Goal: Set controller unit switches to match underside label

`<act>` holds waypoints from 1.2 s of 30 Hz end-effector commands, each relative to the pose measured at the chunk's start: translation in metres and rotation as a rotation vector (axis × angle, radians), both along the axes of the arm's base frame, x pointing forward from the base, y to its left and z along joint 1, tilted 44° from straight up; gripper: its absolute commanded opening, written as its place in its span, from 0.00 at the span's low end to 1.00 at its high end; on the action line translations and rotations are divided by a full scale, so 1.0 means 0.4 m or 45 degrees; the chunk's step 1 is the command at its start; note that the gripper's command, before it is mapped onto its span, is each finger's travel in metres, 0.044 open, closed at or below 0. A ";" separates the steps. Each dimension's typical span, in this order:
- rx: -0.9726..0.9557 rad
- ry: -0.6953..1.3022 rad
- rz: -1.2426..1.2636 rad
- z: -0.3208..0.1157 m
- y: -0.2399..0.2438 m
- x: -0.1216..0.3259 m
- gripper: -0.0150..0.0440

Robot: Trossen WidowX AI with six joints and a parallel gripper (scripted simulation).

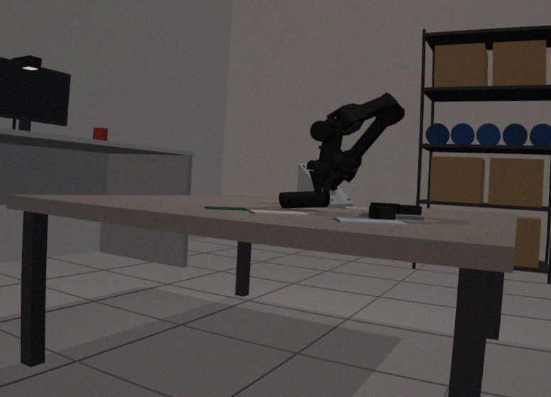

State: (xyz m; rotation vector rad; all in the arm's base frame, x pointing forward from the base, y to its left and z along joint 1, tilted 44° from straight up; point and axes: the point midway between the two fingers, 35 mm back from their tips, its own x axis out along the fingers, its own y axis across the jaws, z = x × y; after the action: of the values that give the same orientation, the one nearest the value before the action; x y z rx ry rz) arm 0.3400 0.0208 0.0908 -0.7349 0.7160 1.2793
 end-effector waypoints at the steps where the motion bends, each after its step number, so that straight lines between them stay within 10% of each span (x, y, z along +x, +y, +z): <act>1: 0.005 -0.009 -0.008 0.007 -0.017 0.002 0.82; 36: 0.090 -0.019 0.000 0.019 -0.088 -0.009 0.82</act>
State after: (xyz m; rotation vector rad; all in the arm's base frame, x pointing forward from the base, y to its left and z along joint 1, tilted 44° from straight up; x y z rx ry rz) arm 0.3349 -0.0078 0.0959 -0.6829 0.6623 1.3006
